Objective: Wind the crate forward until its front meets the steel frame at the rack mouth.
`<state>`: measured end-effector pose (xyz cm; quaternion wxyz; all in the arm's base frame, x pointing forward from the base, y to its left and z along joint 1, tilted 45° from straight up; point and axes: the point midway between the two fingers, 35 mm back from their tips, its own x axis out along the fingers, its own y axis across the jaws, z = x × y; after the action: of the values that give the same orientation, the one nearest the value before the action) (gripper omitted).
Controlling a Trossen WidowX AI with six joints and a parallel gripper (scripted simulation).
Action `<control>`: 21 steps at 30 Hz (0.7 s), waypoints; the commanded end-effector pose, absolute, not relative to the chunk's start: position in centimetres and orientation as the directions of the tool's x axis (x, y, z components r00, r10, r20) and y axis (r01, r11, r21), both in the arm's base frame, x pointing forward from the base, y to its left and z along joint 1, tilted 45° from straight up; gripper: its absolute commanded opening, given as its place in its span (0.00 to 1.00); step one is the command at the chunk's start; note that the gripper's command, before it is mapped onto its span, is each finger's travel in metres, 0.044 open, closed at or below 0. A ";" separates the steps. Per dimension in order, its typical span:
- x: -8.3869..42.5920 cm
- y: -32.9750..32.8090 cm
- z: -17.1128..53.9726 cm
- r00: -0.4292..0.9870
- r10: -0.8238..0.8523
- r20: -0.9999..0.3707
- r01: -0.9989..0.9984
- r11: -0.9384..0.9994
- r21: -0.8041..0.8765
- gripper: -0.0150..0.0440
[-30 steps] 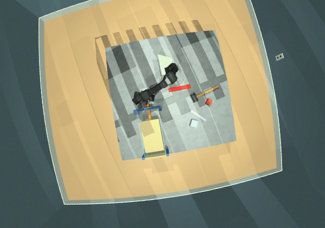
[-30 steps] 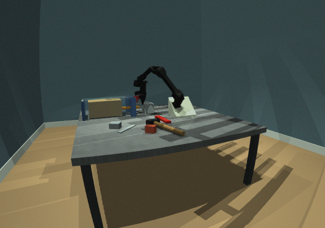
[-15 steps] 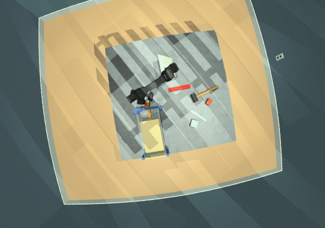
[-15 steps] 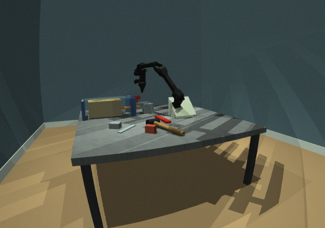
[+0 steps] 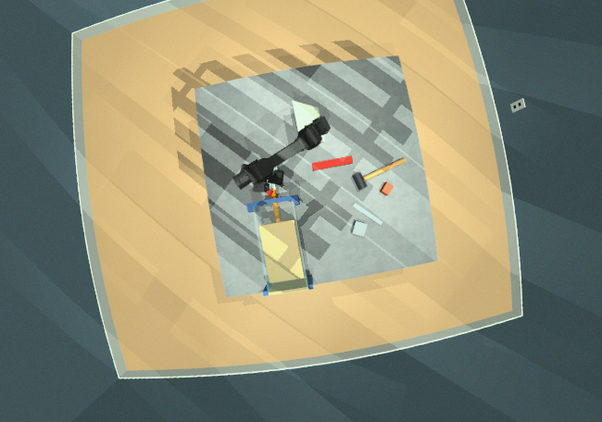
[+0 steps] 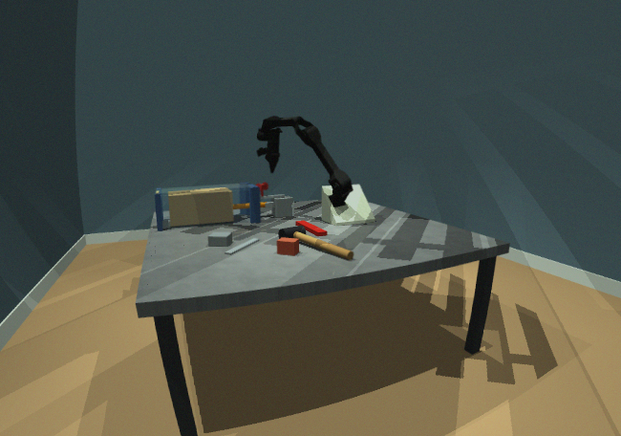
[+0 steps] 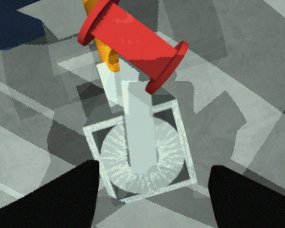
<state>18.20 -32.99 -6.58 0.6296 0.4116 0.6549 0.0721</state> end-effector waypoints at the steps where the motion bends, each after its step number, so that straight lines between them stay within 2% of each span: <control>1: 18.2 -33.0 -6.6 0.132 0.630 -0.765 0.449 0.650 0.613 0.47; 6: 18.2 -33.0 -6.6 0.132 0.630 -0.765 0.449 0.650 0.613 0.25; 21: 18.1 -32.8 -6.6 0.125 0.652 -0.748 0.460 0.630 0.626 0.25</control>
<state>18.14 -32.90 -6.31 0.6248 0.4168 0.6559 0.0756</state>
